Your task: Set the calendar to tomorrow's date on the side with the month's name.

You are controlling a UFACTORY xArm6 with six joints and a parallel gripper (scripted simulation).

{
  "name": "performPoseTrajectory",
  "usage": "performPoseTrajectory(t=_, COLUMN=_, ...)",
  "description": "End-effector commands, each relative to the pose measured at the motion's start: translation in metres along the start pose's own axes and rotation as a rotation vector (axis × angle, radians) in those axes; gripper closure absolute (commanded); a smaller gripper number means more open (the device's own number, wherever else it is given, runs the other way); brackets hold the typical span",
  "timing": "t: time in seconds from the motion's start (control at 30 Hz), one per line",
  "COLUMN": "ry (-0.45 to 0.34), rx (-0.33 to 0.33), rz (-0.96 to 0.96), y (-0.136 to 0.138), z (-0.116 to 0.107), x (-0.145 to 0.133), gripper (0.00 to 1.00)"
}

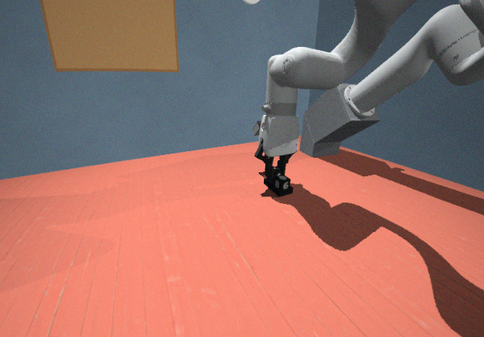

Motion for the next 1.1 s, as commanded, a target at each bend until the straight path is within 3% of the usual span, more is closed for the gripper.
performPoseTrajectory(t=0.0, ry=0.001, rx=0.002, rz=0.0, y=-0.0007, z=-0.0006, x=0.0003, gripper=0.71)
performPoseTrajectory(t=1.07, ry=0.001, rx=0.002, rz=0.0, y=-0.0007, z=0.0085, x=0.0004, gripper=0.71)
Point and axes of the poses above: the point where the finger pads meet when closed, its own z axis out along the fingers, its own y axis across the jaws, x = y × z, the point moved 3 cm from there along -z, back along the fingers, and after that the axes turned 13 degrees about -z, right-handed, at the moved point
